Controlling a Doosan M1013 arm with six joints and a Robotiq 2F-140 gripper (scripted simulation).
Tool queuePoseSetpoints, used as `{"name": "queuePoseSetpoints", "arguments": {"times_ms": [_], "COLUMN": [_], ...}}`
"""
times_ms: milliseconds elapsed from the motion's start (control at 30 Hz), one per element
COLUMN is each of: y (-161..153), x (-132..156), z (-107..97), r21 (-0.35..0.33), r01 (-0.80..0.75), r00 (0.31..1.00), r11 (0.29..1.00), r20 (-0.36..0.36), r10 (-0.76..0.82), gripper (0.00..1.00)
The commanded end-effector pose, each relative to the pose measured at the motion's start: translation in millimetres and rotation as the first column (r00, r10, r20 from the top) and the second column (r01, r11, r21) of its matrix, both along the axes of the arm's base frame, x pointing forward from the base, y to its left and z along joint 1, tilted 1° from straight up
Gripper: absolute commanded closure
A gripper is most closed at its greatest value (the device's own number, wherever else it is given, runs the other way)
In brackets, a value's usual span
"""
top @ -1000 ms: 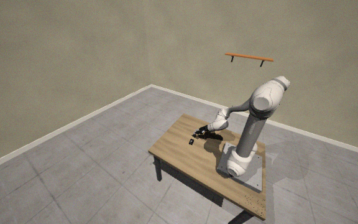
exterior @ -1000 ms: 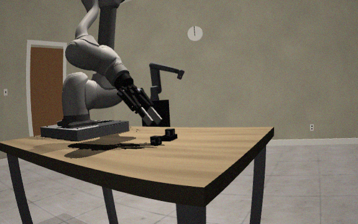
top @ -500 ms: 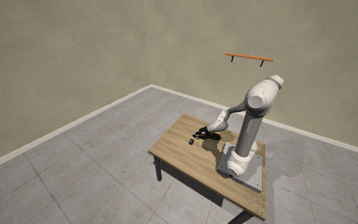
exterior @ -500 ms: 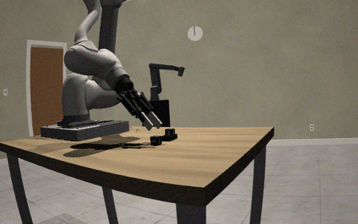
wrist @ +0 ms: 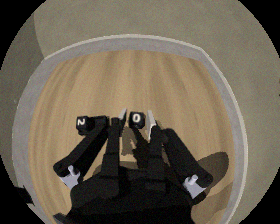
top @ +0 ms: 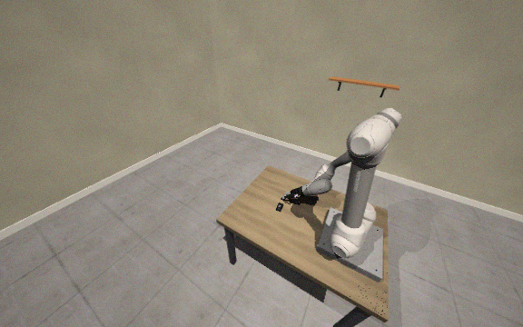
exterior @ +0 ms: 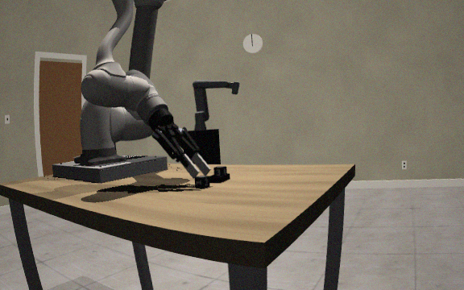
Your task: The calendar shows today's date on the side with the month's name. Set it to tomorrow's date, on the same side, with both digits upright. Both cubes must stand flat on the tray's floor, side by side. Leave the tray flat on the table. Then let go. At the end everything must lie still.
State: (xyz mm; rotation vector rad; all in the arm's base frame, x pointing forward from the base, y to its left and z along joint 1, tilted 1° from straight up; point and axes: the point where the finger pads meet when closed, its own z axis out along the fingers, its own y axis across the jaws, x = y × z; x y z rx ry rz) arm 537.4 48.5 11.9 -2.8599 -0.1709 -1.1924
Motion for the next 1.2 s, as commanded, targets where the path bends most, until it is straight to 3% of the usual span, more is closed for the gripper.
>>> {"name": "queuePoseSetpoints", "arguments": {"times_ms": [0,567,1167], "y": [0.0,-0.1,-0.1], "x": [0.2,0.3,0.3], "z": [-7.0,-23.9,-25.7], "r21": [0.000,0.000,0.000], "r01": [0.000,0.000,0.000], "r00": [1.000,1.000,1.000], "r11": [1.000,1.000,1.000], "r20": [0.001,0.001,0.001], "r10": [0.000,0.000,0.000], "gripper": [0.72,0.72,0.72]}}
